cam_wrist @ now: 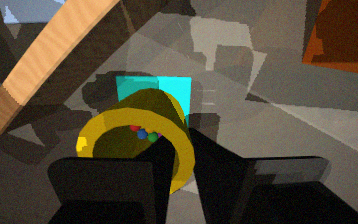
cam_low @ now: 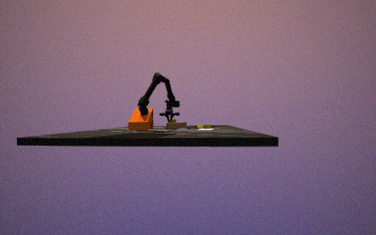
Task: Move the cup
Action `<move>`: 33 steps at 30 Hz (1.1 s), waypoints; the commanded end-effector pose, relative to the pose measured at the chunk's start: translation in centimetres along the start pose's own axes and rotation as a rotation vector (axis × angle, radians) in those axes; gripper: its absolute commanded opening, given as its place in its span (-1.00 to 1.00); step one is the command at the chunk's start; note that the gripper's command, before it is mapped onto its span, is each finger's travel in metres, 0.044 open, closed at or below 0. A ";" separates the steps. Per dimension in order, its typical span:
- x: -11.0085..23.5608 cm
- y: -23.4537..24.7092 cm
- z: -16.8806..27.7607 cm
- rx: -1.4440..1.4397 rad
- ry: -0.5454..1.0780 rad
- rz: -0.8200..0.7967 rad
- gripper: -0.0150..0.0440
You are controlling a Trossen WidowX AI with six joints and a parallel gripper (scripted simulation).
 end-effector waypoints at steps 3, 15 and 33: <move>-0.8 -0.1 -0.1 0.006 -0.005 -0.003 -0.49; -0.6 -0.1 -0.1 0.000 -0.001 0.001 -0.49; 0.3 0.0 0.0 0.001 -0.001 0.000 0.01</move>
Point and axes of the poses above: the point midway between the two fingers, 35 mm back from their tips, its own x axis back along the fingers, its own y axis across the jaws, z = x × y, the point moved 8 cm from there along x, back along the fingers, and after that the axes turned 15 degrees about -x, right-handed, at the moved point
